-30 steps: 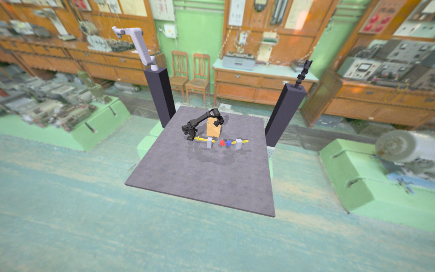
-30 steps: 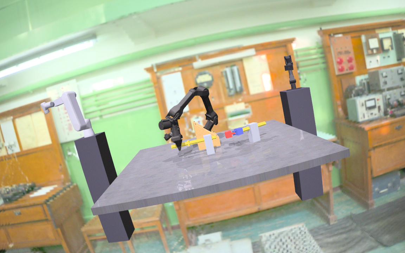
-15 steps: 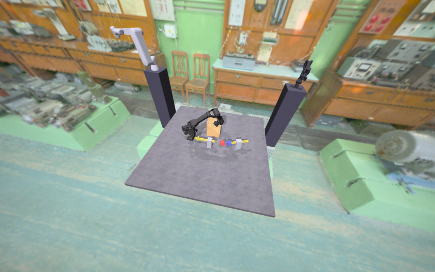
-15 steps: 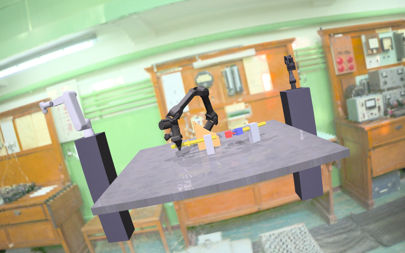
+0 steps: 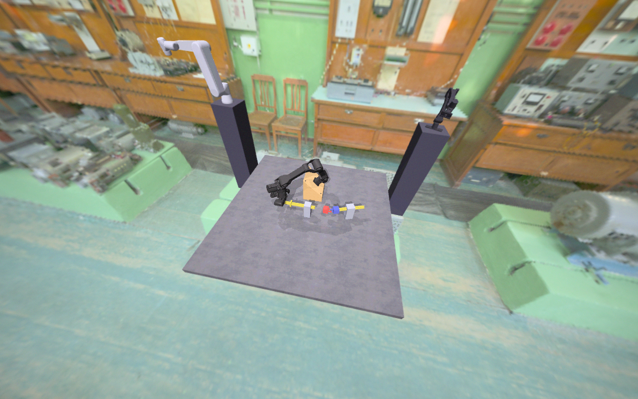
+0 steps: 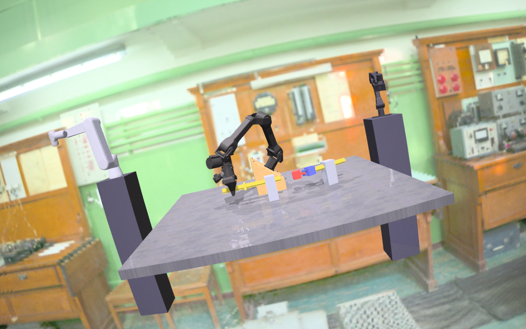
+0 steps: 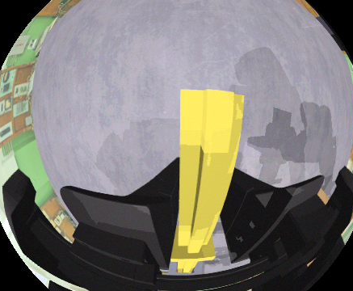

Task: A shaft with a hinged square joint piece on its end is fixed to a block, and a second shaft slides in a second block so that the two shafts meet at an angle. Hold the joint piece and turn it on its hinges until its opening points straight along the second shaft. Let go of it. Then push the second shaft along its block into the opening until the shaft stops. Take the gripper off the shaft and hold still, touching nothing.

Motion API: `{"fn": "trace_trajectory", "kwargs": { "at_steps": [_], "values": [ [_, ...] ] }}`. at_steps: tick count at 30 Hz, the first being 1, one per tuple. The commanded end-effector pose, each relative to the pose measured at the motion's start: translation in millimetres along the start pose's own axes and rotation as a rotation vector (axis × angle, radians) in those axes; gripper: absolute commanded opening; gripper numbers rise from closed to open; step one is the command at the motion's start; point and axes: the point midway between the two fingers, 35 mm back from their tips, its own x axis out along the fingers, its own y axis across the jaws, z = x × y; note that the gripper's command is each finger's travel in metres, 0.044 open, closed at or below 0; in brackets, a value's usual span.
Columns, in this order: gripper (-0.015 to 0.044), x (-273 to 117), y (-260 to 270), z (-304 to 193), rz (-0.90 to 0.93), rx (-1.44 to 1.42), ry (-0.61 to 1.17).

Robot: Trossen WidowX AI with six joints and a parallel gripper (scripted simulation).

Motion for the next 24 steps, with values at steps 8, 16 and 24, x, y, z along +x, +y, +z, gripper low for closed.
{"fn": "trace_trajectory", "kwargs": {
  "at_steps": [8, 16, 24],
  "values": [
    [0.0067, 1.0, -0.4, -1.9, -0.044, 0.004, 0.003],
    [0.0067, 1.0, -0.4, -4.4, -0.091, 0.004, 0.004],
    [0.0047, 0.6, -0.3, -5.4, -0.095, 0.003, 0.003]
  ]
}}
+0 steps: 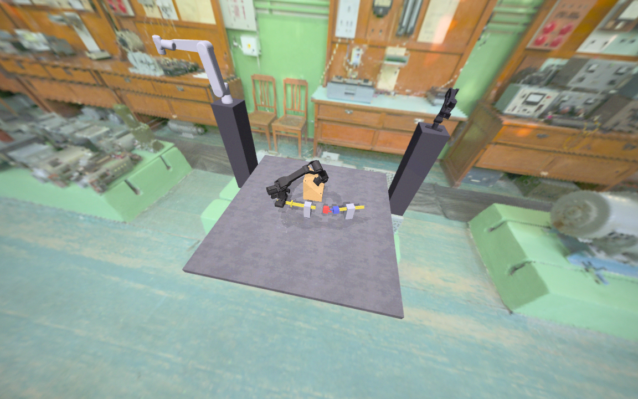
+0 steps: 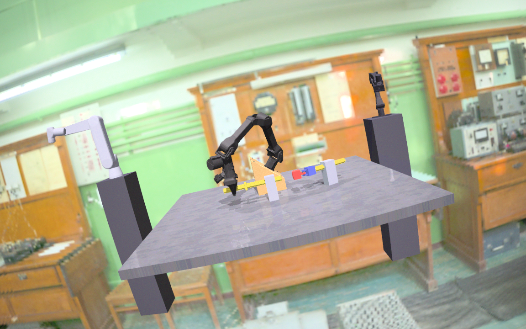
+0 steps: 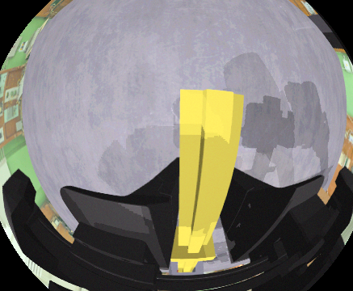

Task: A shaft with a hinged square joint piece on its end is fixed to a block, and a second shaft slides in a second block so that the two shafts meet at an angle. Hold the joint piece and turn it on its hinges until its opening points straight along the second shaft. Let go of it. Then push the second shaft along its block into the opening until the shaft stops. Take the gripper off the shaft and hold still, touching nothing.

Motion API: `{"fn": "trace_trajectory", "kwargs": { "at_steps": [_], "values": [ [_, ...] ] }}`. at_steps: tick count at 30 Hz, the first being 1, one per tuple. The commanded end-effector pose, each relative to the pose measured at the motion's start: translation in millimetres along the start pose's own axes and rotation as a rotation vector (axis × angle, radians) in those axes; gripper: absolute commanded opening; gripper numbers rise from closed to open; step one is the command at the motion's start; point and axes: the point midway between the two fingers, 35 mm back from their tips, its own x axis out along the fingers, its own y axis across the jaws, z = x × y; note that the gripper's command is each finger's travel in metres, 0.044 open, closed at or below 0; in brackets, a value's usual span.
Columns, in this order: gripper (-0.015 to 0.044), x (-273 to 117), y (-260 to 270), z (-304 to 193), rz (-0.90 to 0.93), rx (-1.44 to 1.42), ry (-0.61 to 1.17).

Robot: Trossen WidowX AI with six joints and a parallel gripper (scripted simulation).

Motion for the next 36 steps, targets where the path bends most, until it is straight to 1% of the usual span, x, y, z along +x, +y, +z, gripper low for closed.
{"fn": "trace_trajectory", "kwargs": {
  "at_steps": [1, 4, 5, 12, 36],
  "values": [
    [0.0040, 0, 0, 0, 0.004, 0.000, 0.000],
    [0.0020, 0, 0, 0, 0.004, 0.000, 0.000],
    [0.0000, 0, 0, 0, 0.004, 0.000, 0.000],
    [0.0000, 0, 0, -4, -0.002, 0.000, 0.001],
    [0.0000, 1, 0, -38, -0.021, 0.002, 0.004]
  ]
}}
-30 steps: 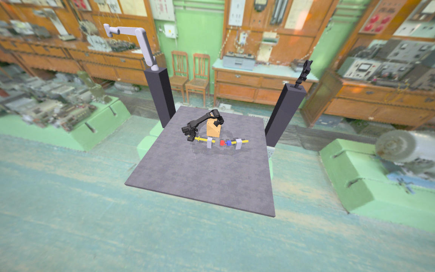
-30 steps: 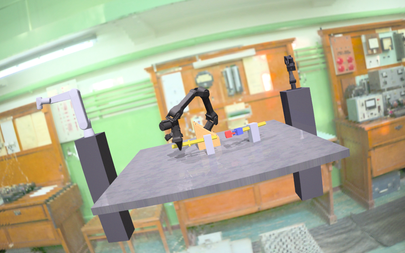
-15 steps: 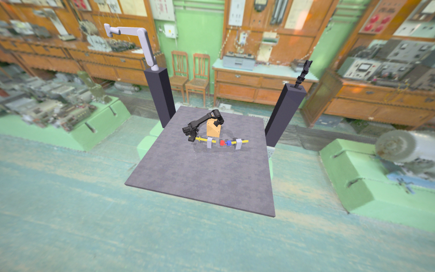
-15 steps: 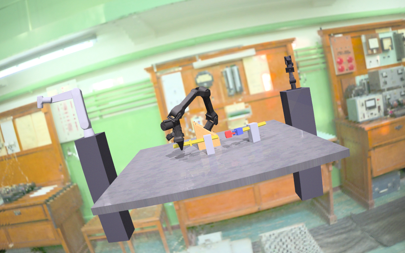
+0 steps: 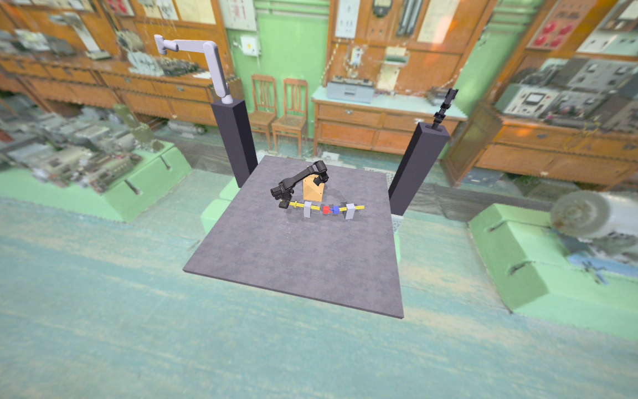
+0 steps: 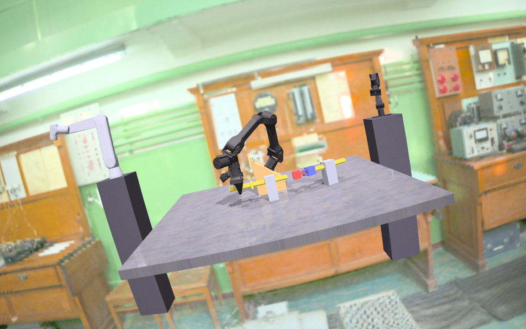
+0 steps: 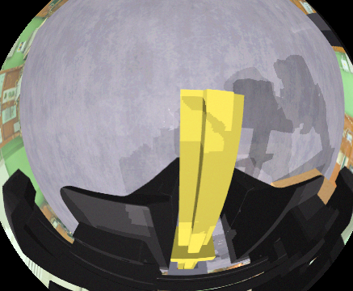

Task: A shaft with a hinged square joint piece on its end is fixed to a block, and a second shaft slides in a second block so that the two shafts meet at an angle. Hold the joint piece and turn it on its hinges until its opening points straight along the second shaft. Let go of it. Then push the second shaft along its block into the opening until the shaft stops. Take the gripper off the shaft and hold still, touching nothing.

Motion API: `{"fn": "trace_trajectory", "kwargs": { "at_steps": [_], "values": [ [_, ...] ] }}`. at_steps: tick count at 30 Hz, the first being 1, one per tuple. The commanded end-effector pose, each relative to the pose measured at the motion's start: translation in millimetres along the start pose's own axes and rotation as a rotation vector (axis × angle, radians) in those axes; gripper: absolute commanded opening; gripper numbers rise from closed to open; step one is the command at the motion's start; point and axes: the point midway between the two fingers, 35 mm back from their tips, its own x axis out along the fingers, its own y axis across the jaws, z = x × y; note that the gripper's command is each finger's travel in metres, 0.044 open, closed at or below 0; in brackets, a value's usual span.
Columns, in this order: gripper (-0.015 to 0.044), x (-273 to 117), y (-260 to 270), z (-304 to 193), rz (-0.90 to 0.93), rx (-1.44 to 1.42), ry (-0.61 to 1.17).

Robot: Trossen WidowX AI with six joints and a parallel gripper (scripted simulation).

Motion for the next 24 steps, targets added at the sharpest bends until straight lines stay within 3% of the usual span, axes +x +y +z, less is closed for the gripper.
{"fn": "trace_trajectory", "kwargs": {
  "at_steps": [1, 24],
  "values": [
    [0.0000, 0, 0, -9, 0.002, 0.003, 0.003],
    [0.0000, 1, 0, -43, 0.001, 0.004, 0.005]
  ]
}}
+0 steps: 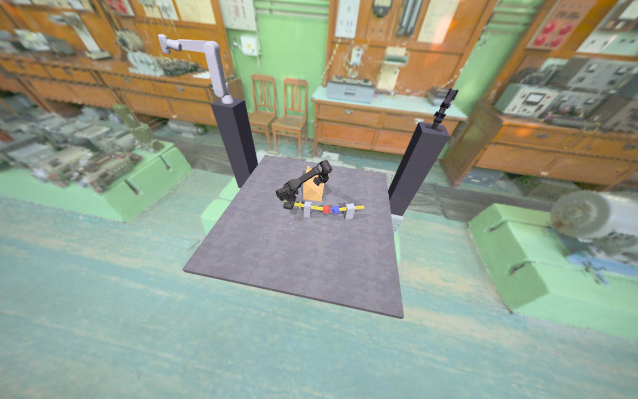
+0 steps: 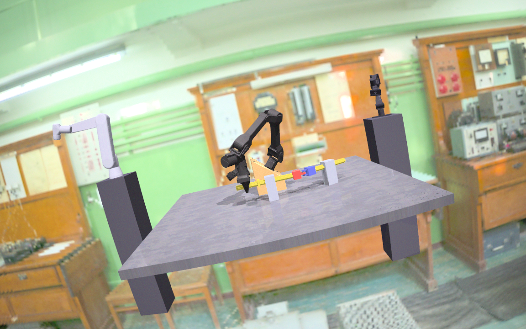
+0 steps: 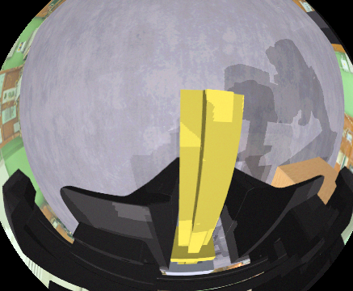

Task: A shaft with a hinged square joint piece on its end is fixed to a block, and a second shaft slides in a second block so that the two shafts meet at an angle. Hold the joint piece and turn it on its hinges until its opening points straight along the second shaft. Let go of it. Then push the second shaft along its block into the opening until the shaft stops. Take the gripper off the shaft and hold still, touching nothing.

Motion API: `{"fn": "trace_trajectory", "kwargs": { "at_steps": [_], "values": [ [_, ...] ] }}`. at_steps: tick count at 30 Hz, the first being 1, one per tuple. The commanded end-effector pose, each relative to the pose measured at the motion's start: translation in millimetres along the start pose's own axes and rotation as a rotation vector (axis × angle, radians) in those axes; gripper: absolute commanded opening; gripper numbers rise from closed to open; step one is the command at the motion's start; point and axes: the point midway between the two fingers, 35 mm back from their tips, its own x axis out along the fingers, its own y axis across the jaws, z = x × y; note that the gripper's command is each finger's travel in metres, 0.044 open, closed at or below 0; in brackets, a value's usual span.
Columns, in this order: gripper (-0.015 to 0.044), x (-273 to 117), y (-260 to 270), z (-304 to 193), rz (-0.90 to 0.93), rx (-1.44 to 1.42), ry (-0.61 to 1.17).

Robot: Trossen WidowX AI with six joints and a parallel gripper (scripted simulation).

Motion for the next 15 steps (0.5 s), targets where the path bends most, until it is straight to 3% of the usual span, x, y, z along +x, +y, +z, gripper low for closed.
{"fn": "trace_trajectory", "kwargs": {
  "at_steps": [1, 15],
  "values": [
    [0.0000, 0, 0, -9, 0.003, 0.003, 0.003],
    [0.0000, 1, 0, -29, 0.003, 0.003, 0.004]
  ]
}}
